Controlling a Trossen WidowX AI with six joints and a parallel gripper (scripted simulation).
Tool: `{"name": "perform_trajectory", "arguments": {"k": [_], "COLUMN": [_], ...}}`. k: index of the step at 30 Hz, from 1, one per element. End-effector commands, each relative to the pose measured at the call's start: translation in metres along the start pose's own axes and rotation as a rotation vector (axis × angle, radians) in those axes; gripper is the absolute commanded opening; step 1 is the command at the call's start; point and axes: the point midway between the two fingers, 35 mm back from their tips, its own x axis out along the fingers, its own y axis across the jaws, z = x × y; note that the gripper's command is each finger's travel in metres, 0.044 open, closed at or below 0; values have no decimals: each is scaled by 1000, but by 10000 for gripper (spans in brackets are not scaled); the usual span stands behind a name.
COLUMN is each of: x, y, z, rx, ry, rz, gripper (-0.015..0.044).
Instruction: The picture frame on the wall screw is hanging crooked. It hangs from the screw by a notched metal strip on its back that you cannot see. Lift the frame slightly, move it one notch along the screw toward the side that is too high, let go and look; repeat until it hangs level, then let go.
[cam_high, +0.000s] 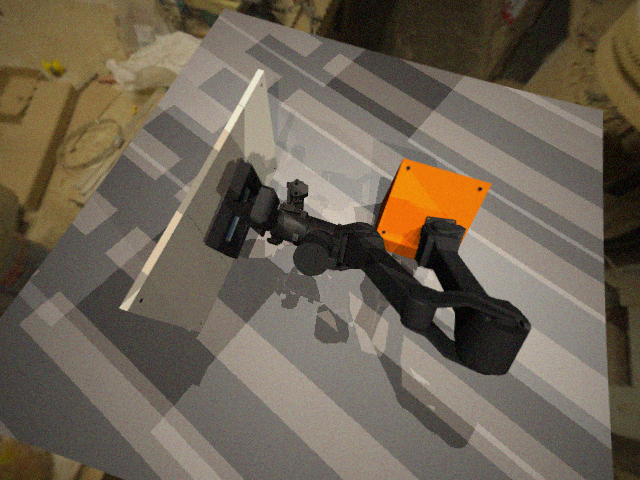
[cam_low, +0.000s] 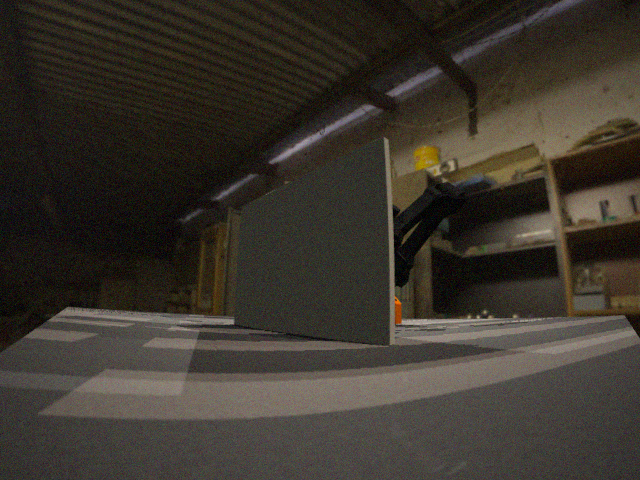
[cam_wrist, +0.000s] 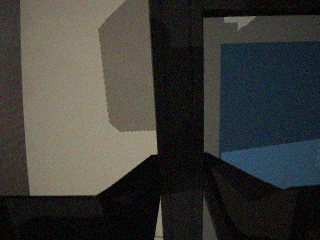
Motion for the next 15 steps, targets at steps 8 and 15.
{"name": "perform_trajectory", "arguments": {"k": [8, 15], "x": [0, 0], "y": [0, 1], "z": [0, 0], "rx": [66, 97], "ry": [3, 3], "rz": [-2, -2], "gripper": [0, 0]}}
